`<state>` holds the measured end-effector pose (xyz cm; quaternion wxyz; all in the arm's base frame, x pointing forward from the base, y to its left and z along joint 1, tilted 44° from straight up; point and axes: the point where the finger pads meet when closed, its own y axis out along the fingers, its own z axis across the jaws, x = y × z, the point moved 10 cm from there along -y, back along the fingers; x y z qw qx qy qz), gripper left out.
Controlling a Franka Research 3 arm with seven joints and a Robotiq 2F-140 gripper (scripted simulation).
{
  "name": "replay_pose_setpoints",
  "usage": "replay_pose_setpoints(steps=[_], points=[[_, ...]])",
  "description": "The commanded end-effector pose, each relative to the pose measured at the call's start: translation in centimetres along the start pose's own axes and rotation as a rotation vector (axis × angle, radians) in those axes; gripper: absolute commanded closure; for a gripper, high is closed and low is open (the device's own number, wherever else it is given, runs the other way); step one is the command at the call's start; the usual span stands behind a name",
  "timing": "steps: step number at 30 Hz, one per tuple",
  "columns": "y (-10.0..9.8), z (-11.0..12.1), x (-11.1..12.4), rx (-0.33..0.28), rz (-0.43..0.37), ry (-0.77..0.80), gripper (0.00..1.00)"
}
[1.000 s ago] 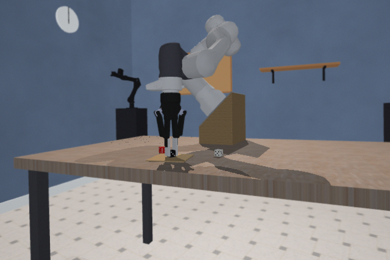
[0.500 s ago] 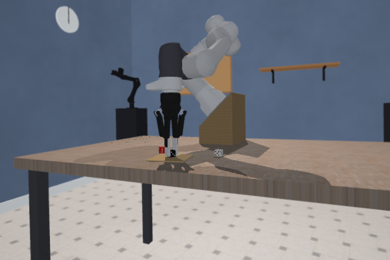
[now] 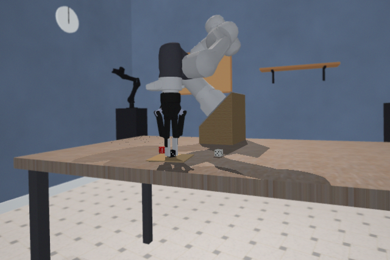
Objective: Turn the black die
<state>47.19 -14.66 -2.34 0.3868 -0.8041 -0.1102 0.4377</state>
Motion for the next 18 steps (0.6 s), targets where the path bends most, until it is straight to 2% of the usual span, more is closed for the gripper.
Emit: replay_pose_setpoints(steps=[1,10,13,18], points=[[0.1,0.0,0.0,0.001,-0.002,-0.003,0.87],[-0.8,0.0,0.0,0.001,-0.002,-0.003,0.87],[-2.4,0.0,0.0,0.001,-0.002,-0.003,0.87],[-6.1,0.0,0.0,0.001,-0.002,-0.003,0.87]])
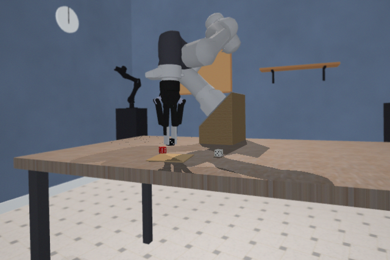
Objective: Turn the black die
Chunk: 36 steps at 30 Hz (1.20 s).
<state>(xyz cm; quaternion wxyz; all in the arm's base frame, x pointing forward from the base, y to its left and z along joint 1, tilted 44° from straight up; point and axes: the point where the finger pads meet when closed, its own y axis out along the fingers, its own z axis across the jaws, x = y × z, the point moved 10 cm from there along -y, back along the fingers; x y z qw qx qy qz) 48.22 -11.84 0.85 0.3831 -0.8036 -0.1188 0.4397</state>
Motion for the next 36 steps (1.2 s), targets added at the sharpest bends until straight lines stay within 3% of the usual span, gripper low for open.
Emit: replay_pose_setpoints(steps=[1,6,11,31,36], points=[[-2.5,0.3,0.0,0.013,0.007,0.008,0.87],[-5.1,0.3,0.0,0.013,0.007,0.008,0.87],[-5.5,0.3,0.0,0.013,0.007,0.008,0.87],[-4.3,0.0,1.1,0.013,0.004,0.072,0.87],[-4.2,0.0,-0.2,0.008,-0.097,0.073,0.87]])
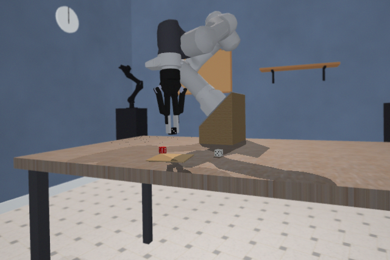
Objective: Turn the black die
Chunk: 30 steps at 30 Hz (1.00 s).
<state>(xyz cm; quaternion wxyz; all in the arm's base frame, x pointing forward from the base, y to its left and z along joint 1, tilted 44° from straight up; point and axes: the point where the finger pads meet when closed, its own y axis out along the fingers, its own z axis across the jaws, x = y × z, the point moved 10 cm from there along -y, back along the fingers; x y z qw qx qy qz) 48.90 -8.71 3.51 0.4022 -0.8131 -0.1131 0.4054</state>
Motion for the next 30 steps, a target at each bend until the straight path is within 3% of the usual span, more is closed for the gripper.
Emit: replay_pose_setpoints(steps=[1,4,6,8,21,23,25,30], points=[[0.0,-0.2,-1.1,-0.009,-0.109,0.0,0.87],[0.5,-0.3,-2.8,-0.01,-0.255,-0.001,0.87],[0.5,-0.3,-2.8,-0.01,-0.255,-0.001,0.87],[0.8,-0.3,-3.7,-0.01,-0.335,-0.001,0.87],[2.0,-0.3,-6.0,-0.009,-0.56,-0.001,0.87],[2.0,-0.3,-6.0,-0.009,-0.56,-0.001,0.87],[2.3,-0.4,-6.9,-0.008,-0.631,-0.003,0.87],[2.9,-0.2,-7.5,0.001,-0.7,-0.005,0.87]])
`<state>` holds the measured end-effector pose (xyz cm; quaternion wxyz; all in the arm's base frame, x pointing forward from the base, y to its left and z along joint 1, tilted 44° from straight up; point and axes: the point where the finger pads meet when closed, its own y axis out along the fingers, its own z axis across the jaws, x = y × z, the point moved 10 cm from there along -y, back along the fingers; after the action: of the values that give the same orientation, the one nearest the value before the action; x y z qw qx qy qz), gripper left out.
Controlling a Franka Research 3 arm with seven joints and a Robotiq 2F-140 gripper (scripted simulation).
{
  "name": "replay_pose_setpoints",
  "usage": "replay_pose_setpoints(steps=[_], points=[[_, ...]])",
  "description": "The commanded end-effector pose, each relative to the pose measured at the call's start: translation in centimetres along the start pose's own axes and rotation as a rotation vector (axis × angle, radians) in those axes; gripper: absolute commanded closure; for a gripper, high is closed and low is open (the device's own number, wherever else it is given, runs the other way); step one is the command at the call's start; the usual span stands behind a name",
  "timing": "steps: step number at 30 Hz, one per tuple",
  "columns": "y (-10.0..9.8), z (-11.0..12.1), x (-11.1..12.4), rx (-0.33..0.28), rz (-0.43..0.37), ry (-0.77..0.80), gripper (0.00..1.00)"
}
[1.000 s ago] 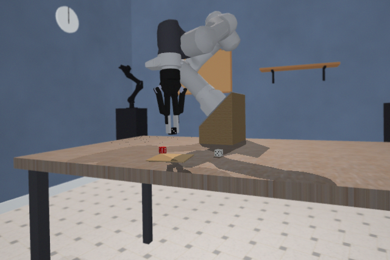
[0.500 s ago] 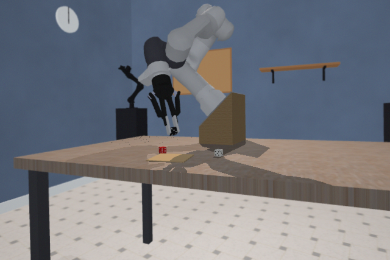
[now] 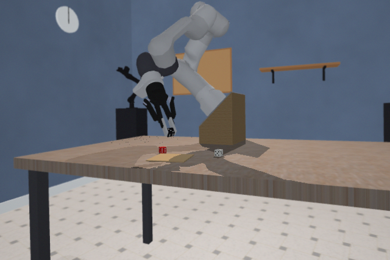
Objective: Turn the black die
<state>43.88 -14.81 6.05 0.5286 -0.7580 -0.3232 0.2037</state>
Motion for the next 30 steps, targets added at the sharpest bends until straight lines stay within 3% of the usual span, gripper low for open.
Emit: replay_pose_setpoints(steps=[1,8,10,13,18,30], points=[[0.3,0.4,-0.1,0.02,-0.087,-0.15,0.87],[0.3,0.1,-1.7,0.025,-0.224,-0.151,0.87],[0.3,0.1,-1.7,0.025,-0.224,-0.151,0.87],[0.5,-0.1,-2.8,0.03,-0.314,-0.151,0.87],[0.8,-0.2,-3.7,0.035,-0.393,-0.149,0.87],[1.0,-0.3,-4.1,0.036,-0.412,-0.148,0.87]])
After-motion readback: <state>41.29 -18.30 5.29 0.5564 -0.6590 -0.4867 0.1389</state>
